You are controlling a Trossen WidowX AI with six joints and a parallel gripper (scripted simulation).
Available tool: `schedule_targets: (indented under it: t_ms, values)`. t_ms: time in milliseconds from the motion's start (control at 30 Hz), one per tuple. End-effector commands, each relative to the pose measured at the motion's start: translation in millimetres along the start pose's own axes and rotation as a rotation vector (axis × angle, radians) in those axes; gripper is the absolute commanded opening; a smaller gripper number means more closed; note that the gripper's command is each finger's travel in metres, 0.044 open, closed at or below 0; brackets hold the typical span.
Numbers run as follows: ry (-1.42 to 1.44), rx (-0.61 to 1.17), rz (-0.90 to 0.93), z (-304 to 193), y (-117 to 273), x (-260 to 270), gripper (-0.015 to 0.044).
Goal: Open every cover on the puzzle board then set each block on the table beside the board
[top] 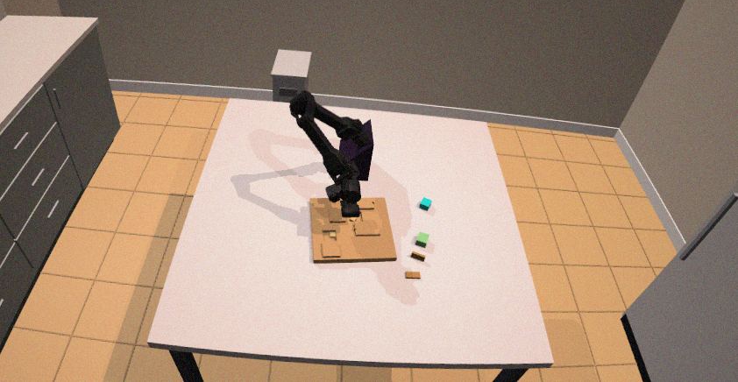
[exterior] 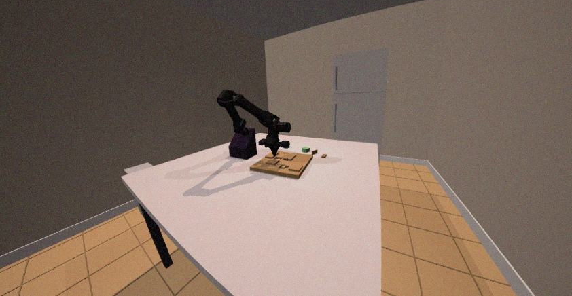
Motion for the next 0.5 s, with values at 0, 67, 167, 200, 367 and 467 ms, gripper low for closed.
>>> schedule_targets:
  t_ms: [0, 67, 167, 200, 367, 467]
  values:
    - [-0.011, -0.004, 0.011, 2, 8, 2, 0.0]
    - [-0.011, -0.004, 0.011, 2, 11, 2, 0.0]
    - [-0.011, -0.004, 0.011, 3, 15, 2, 0.0]
    - [-0.011, -0.004, 0.011, 3, 16, 2, 0.0]
    - [-0.011, -0.005, 0.011, 4, 22, 1, 0.0]
    - [0.0, -0.001, 0.0, 2, 18, -2, 0.0]
Point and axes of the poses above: the point midway between the two fingers, 35 mm back from their tips, its own y axis back along the fingers, its own x axis across the jaws, z = x × y, the point moved 9 cm from there along y, back along the fingers
